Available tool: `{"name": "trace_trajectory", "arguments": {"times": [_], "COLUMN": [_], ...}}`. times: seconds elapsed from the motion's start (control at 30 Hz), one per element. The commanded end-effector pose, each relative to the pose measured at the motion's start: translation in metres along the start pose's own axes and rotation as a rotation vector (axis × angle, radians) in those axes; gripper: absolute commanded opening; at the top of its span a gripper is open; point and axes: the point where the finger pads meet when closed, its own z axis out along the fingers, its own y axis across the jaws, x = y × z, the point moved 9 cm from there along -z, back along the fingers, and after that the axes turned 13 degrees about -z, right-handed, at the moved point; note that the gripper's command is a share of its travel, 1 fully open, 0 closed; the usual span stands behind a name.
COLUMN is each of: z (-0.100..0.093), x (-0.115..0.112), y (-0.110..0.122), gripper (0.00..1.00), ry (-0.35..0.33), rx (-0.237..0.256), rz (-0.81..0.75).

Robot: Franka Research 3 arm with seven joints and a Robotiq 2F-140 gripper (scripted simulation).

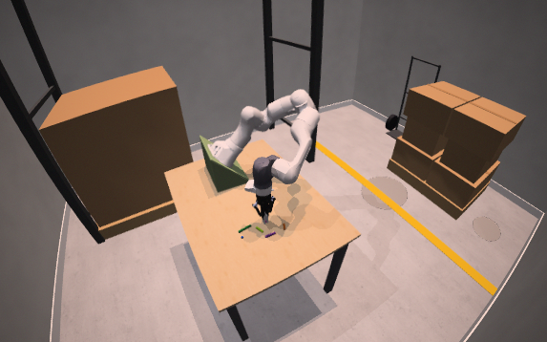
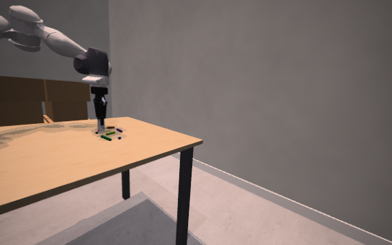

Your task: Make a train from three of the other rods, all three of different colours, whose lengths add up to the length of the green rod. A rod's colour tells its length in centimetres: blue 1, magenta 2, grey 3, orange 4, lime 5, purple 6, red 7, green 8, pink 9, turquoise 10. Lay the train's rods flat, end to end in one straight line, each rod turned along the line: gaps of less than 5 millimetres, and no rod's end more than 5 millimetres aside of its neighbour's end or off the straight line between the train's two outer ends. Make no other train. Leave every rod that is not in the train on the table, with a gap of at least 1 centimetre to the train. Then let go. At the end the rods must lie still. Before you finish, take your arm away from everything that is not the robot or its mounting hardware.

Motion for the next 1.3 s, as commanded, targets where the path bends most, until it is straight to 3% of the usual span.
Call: {"name": "trace_trajectory", "arguments": {"times": [0.0,1.27], "z": [0.0034,0.0100], "x": [-0.0007,-0.0007], "y": [-0.0009,-0.0009], "gripper": [0.03,0.03], "ry": [-0.002,-0.002], "rx": [0.004,0.004], "rz": [-0.007,-0.007]}}
